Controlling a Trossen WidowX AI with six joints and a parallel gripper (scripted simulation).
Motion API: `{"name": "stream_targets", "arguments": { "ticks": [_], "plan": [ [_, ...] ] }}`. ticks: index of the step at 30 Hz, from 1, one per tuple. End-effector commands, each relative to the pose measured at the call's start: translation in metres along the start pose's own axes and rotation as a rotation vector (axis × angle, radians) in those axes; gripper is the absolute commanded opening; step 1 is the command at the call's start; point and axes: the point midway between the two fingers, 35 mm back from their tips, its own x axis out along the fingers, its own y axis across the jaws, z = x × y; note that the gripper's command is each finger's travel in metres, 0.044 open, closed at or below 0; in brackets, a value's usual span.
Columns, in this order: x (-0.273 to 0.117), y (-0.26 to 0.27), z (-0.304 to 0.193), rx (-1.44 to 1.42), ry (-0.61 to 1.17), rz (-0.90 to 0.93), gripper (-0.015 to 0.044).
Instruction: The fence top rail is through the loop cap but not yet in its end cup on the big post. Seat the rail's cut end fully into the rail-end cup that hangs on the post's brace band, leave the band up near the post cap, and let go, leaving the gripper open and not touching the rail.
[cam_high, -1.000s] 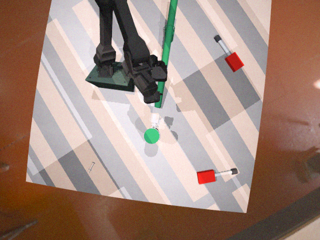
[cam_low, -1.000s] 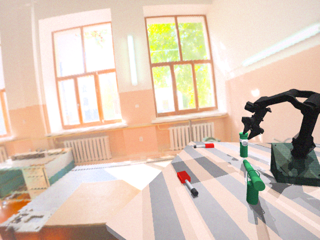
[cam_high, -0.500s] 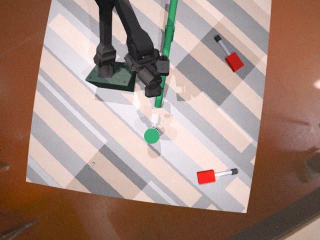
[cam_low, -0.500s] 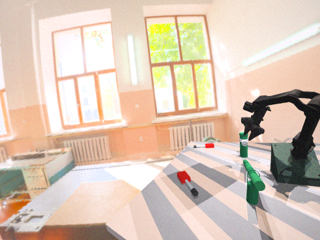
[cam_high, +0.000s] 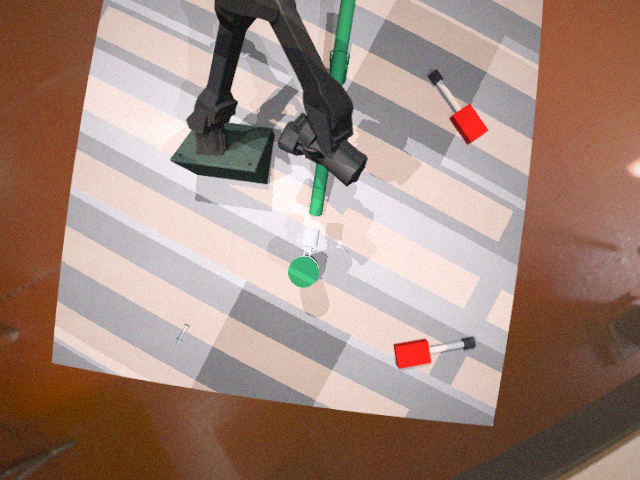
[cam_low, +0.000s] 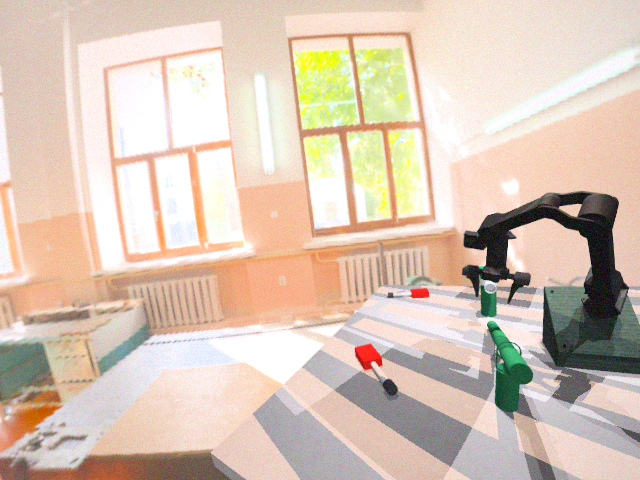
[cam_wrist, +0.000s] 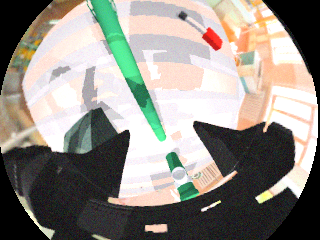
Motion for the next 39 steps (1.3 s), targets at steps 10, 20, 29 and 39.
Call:
{"name": "stream_targets", "arguments": {
  "ticks": [10,20,29,39],
  "plan": [
    [0.035,0.002,0.002,-0.293,0.030,0.105,0.0440],
    [0.067,0.006,0.001,-0.294,0.028,0.106,0.0440],
    [0.077,0.007,0.000,-0.294,0.028,0.106,0.0440],
    [0.093,0.008,-0.001,-0.294,0.031,0.107,0.0440]
  ]
}}
